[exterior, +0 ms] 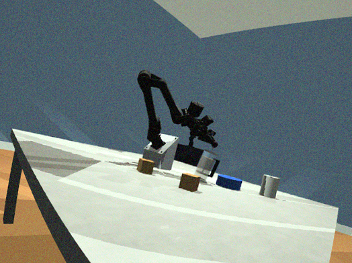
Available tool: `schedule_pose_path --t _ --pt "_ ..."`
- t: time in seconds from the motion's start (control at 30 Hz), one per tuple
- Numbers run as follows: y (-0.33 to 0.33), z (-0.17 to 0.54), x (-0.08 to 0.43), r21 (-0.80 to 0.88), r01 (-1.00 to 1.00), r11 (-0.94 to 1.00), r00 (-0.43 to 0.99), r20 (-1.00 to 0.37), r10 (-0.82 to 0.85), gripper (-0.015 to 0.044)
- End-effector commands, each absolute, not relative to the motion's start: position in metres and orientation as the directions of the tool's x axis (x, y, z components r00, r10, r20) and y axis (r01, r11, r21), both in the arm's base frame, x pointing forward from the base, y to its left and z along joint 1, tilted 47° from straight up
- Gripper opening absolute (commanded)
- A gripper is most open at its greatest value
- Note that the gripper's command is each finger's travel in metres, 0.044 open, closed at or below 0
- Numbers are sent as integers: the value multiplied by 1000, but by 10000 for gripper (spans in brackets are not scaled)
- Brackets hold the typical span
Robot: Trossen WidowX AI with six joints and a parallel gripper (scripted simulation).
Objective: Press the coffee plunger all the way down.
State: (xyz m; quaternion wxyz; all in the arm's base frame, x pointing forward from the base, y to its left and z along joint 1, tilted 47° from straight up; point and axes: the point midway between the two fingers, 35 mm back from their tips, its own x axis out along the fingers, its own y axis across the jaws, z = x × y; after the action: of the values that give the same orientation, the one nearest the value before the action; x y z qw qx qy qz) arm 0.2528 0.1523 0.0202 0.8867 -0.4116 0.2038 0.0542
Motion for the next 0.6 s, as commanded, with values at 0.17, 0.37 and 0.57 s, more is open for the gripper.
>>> schedule_pose_path --t 0.17,0.37,0.57 --pt "146 13 254 -724 -265 637 903 -418 -99 124" --pt "146 13 254 -724 -265 637 903 -417 -99 124" --pt "147 13 254 -724 -265 637 903 -417 -99 124"
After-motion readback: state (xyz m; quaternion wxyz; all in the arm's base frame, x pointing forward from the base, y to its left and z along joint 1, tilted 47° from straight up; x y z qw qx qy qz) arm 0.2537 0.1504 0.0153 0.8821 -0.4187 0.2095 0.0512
